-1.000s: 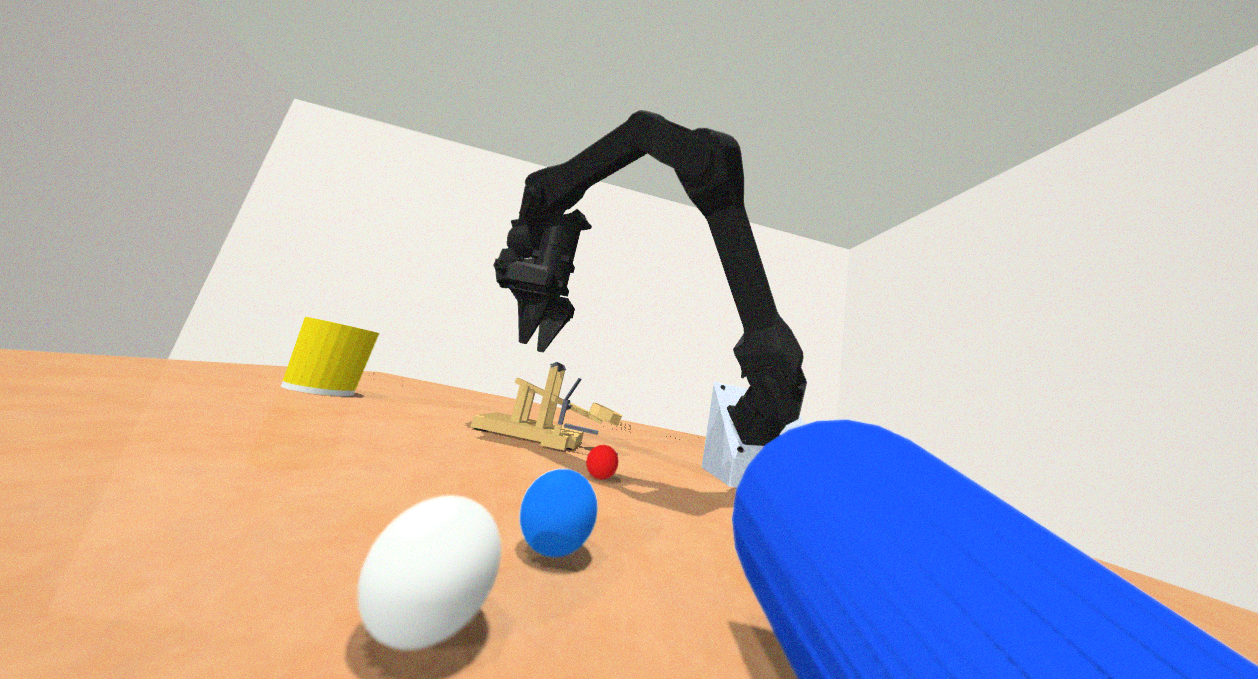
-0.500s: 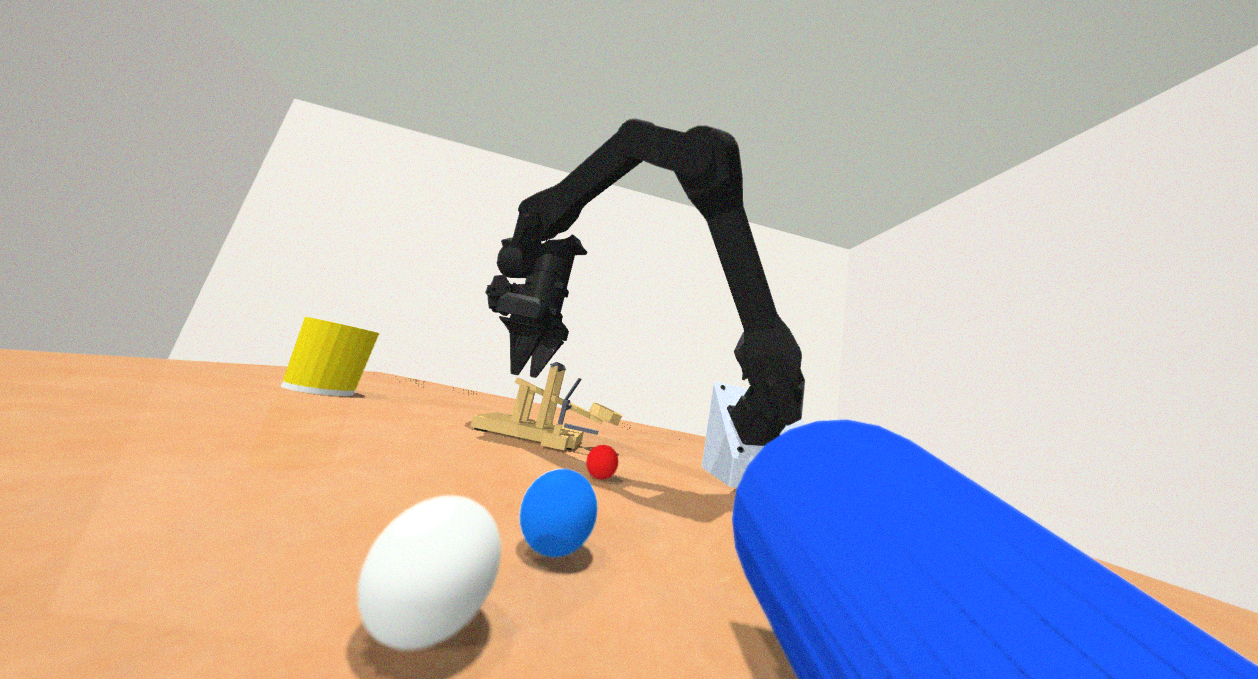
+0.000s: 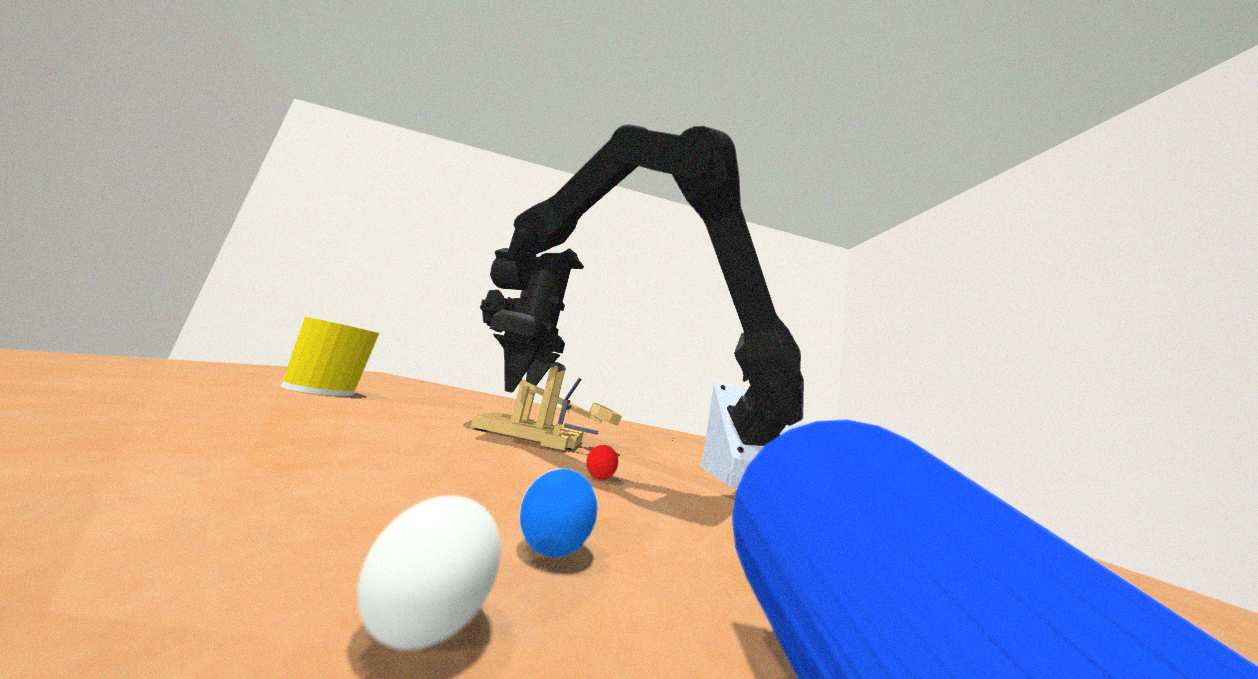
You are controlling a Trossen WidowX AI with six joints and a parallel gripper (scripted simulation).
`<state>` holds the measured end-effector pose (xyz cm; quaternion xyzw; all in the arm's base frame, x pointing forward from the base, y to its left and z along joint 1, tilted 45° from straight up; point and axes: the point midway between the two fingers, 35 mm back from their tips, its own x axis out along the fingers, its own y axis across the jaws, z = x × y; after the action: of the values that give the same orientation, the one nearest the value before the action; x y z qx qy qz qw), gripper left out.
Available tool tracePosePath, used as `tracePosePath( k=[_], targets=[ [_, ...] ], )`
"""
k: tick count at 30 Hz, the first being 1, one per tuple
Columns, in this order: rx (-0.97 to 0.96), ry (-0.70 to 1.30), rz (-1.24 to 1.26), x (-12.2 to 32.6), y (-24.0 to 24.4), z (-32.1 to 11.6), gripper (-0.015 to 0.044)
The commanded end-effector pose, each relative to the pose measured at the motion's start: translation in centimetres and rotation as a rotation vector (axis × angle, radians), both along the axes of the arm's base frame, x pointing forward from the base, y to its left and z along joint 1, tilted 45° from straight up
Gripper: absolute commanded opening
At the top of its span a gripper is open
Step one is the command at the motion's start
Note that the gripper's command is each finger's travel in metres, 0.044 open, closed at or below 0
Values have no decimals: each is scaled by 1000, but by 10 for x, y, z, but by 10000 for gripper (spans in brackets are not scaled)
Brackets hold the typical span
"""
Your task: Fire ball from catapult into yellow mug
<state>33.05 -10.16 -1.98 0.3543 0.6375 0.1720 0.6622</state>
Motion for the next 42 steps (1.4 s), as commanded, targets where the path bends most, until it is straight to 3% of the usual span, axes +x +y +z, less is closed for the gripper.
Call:
tracePosePath(
  k=[1, 16, 27, 33, 37, 42],
  targets=[
    [10, 9, -7, -1, 6, -6, 440],
    [12, 9, -7, 0, 19, -19, 440],
    [3, 0, 2, 2, 17, -16, 151],
    [3, 0, 2, 2, 17, -16, 111],
    [0, 2, 2, -3, -10, 11, 6],
    [2, 4, 0, -5, -17, 18, 0]
  ],
)
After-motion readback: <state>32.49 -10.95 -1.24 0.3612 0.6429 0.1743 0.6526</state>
